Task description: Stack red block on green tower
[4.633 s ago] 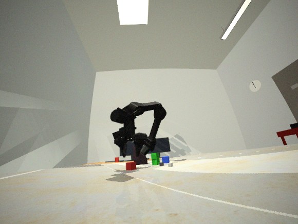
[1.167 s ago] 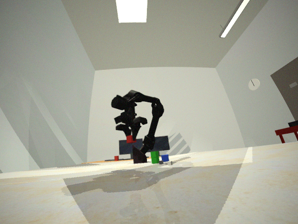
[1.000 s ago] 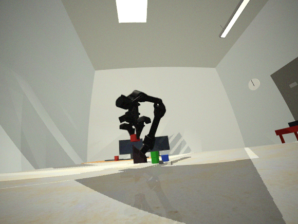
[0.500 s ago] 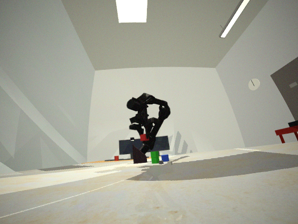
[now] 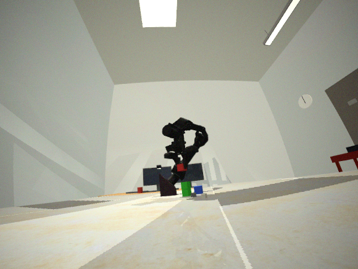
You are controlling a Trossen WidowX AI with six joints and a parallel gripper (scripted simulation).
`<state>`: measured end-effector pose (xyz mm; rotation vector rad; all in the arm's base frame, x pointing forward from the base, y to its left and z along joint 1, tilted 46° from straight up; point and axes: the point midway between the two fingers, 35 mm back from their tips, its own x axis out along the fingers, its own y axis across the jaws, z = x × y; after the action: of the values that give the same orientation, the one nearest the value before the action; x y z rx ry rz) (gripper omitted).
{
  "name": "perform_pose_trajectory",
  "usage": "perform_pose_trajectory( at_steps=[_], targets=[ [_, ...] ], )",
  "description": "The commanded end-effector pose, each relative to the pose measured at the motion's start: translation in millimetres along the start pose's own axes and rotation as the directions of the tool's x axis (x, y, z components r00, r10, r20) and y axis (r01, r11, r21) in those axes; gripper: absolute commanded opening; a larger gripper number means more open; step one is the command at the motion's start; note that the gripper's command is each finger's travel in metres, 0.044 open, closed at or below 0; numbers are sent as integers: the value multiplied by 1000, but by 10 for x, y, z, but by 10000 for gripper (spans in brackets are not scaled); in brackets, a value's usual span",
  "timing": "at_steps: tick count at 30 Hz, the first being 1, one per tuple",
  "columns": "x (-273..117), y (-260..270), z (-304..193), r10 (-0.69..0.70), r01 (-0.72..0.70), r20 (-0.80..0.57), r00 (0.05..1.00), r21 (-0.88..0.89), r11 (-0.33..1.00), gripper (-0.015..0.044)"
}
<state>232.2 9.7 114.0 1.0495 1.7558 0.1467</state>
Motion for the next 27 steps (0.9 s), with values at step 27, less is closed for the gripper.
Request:
perform_pose_trajectory(
  at_steps=[27],
  targets=[
    [545,29,-139,6,-6,-5,1000,7,1000,0]
  ],
)
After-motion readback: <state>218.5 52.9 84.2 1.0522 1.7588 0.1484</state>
